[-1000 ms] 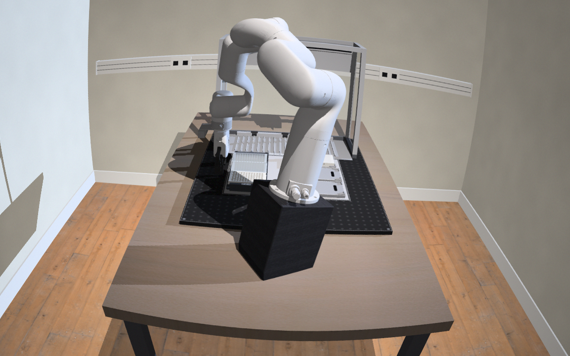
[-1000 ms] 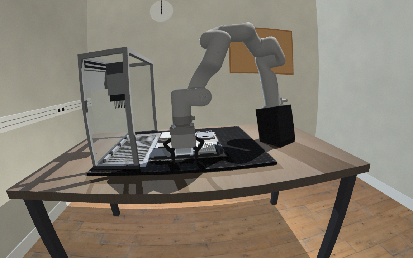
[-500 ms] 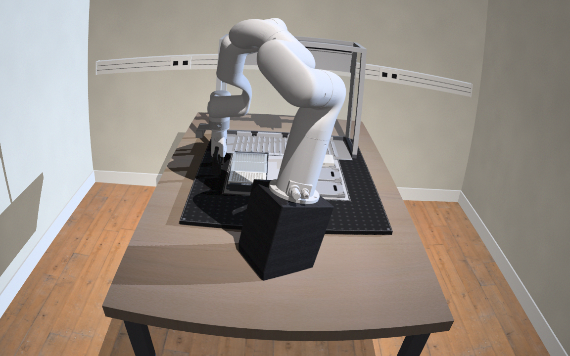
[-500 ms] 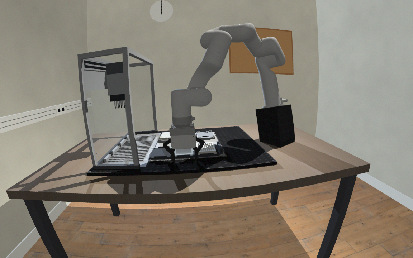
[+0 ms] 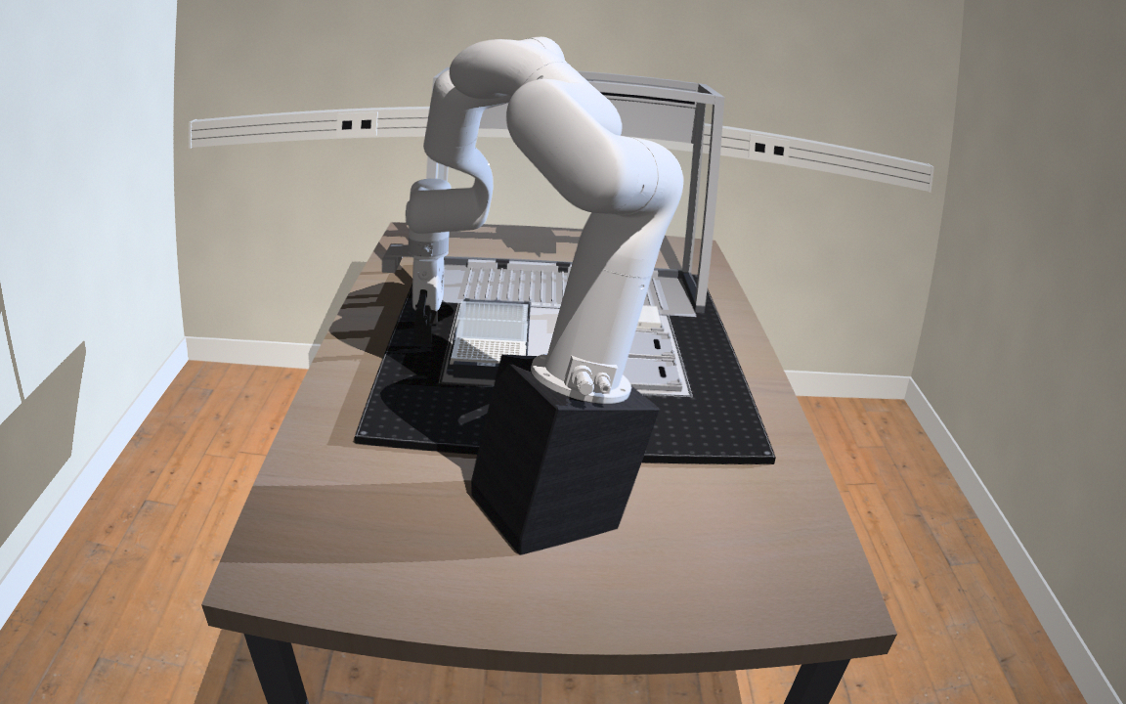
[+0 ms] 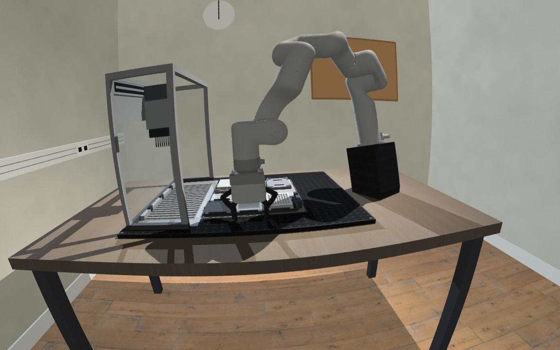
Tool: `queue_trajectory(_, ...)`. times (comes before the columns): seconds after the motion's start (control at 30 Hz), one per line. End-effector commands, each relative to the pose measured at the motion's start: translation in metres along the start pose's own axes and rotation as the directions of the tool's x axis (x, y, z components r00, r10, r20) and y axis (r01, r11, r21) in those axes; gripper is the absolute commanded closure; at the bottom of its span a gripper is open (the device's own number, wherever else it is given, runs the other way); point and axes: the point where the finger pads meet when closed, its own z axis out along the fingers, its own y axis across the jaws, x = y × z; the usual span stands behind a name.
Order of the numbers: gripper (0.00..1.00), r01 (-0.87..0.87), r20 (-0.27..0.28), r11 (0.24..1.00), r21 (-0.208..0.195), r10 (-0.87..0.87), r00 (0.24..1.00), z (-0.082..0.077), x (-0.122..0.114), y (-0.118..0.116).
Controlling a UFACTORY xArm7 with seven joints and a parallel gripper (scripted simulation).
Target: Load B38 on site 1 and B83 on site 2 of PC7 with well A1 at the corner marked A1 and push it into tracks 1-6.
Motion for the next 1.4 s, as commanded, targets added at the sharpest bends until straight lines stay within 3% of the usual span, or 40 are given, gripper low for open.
queue_trajectory(0.0, 0.00, 0.000, -0.002, 1.000, -0.003, 0.000, 1.000, -0.002, 0.004, 0.002)
queue_trajectory(0.33, 0.00, 0.000, -0.002, 1.000, -0.003, 0.000, 1.000, -0.002, 0.004, 0.002)
queue_trajectory(1.37, 0.00, 0.000, -0.002, 1.000, -0.003, 0.000, 1.000, -0.050, 0.004, 0.002)
